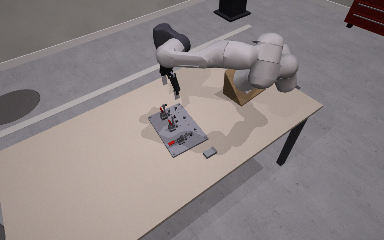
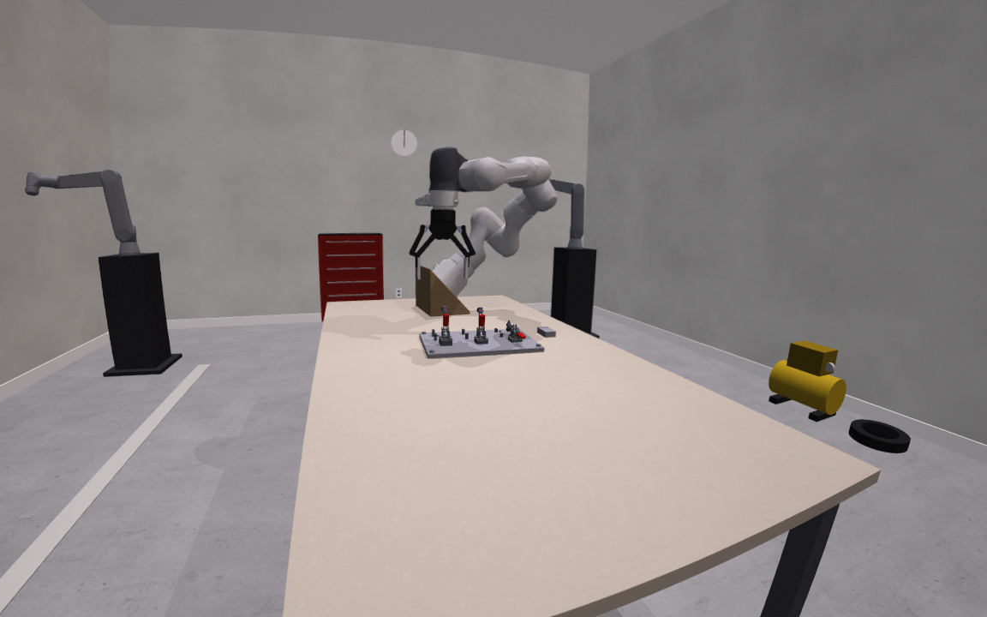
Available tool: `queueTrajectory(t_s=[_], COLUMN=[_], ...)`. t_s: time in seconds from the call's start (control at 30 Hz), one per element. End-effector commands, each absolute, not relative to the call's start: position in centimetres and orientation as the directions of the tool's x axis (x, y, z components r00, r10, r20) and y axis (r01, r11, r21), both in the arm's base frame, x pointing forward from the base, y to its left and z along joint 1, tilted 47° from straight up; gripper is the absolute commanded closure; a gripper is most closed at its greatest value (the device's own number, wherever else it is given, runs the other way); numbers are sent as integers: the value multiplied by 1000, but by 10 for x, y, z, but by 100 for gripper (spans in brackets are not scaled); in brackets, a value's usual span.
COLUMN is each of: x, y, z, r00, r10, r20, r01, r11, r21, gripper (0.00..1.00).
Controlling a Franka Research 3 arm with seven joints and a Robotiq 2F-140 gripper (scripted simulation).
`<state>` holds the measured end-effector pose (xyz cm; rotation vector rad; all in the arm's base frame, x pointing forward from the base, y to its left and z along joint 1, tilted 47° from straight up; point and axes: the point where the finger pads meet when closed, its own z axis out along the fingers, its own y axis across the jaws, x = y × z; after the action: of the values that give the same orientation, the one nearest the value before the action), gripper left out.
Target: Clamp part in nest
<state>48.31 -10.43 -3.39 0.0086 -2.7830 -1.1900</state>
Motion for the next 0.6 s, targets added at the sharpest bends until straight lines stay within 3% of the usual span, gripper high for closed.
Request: queueTrajectory(t_s=[0.0, 0.3, 0.33, 0.57], x=[483, 483, 483, 483], y=[-106, -106, -106, -106], z=[-34, -34, -34, -34], r00=[-993, -993, -993, -993], r10=[-40, -40, -40, -40], r20=[109, 109, 109, 109], r01=[52, 52, 52, 52], r11=[692, 692, 692, 692], r21=[720, 720, 720, 720], gripper=[0, 0, 100, 100])
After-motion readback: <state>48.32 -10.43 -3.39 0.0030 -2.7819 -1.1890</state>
